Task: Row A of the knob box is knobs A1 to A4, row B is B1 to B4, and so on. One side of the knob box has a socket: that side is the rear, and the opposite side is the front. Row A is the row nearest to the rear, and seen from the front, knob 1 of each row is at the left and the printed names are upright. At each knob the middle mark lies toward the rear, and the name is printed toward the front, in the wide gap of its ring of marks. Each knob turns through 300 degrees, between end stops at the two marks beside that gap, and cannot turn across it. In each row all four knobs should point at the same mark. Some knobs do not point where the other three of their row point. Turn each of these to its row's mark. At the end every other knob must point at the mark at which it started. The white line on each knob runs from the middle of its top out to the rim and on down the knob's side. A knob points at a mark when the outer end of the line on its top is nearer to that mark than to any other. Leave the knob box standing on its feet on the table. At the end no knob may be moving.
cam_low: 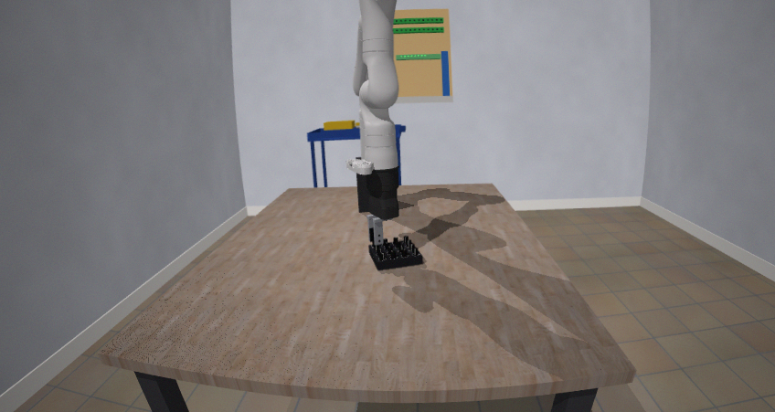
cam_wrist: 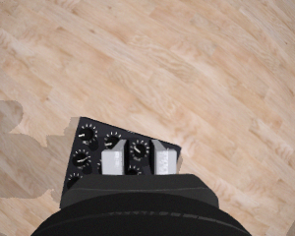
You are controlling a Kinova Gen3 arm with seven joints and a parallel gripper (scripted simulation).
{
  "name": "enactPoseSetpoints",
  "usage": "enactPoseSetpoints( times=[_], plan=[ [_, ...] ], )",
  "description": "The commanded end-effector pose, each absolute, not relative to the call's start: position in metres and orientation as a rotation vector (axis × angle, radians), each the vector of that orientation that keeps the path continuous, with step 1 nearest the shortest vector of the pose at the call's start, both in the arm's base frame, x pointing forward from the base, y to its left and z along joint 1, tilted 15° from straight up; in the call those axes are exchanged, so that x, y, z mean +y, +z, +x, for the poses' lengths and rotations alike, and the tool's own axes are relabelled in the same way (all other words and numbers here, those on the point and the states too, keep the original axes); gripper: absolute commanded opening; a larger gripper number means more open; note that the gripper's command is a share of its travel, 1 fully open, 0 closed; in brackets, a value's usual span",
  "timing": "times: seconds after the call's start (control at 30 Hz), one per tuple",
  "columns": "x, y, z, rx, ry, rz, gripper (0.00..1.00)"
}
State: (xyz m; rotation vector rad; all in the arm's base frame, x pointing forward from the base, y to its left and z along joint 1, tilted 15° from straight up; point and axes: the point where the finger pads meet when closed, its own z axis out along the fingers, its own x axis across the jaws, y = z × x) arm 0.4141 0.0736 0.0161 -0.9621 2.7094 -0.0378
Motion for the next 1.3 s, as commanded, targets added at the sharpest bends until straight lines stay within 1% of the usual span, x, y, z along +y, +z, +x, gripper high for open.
enactPoseSetpoints(
  times=[0.0, 1.27],
  plan=[
    [0.0748, 0.016, 0.4164, 2.704, -0.037, -0.975, 0.46],
    [0.0747, 0.0151, 0.413, 2.707, -0.037, -0.976, 0.46]
  ],
)
